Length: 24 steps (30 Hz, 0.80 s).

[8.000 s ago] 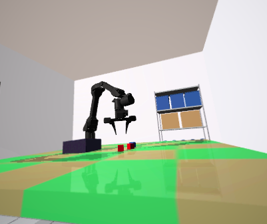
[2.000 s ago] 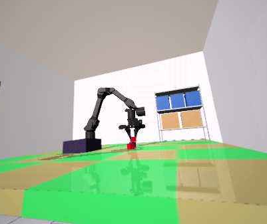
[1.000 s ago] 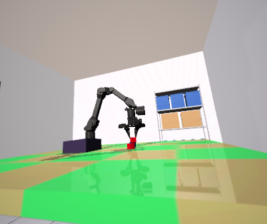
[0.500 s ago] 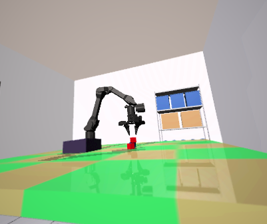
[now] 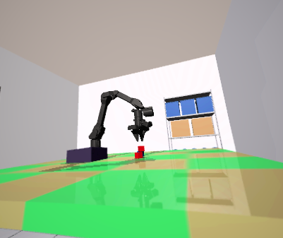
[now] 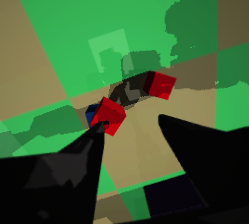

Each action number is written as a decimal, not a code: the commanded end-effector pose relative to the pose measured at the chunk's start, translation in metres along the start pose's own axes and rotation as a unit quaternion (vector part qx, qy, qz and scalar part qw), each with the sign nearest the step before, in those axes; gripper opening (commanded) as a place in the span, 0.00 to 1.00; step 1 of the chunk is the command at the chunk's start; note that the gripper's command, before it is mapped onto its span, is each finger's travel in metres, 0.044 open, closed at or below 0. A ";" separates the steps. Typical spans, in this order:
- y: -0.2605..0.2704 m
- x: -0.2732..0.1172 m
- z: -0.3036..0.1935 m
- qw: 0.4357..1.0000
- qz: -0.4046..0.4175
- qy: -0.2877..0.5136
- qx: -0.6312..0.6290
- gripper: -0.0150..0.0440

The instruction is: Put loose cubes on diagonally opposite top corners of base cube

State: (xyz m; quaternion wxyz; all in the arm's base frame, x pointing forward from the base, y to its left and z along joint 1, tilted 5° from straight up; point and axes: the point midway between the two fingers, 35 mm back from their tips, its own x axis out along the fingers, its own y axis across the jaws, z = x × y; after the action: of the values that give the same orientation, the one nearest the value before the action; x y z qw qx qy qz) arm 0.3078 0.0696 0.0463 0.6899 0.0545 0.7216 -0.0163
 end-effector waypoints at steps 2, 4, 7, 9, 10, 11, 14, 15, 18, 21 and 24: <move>-0.011 -0.007 0.005 0.993 -0.001 -0.002 -0.116 0.70; -0.015 -0.009 0.007 0.986 -0.002 -0.002 -0.164 0.70; -0.022 -0.013 0.009 0.972 -0.002 -0.002 -0.234 0.70; -0.026 -0.015 0.010 0.960 -0.002 -0.002 -0.280 0.70; -0.028 -0.016 0.011 0.953 -0.002 -0.002 -0.303 0.70; -0.030 -0.017 0.011 0.945 -0.002 -0.002 -0.326 0.70; -0.037 -0.021 0.013 0.920 -0.002 -0.002 -0.393 0.70; -0.039 -0.022 0.013 0.910 -0.002 -0.002 -0.415 0.70; -0.046 -0.026 0.015 0.878 -0.002 -0.002 -0.479 0.70; -0.053 -0.029 0.016 0.841 -0.003 -0.001 -0.541 0.70; -0.056 -0.031 0.017 0.822 -0.003 -0.001 -0.570 0.70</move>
State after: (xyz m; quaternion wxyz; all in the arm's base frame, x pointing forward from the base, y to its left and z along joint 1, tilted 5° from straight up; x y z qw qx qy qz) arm 0.3188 0.0155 0.0704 0.6136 -0.3219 0.6183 0.3709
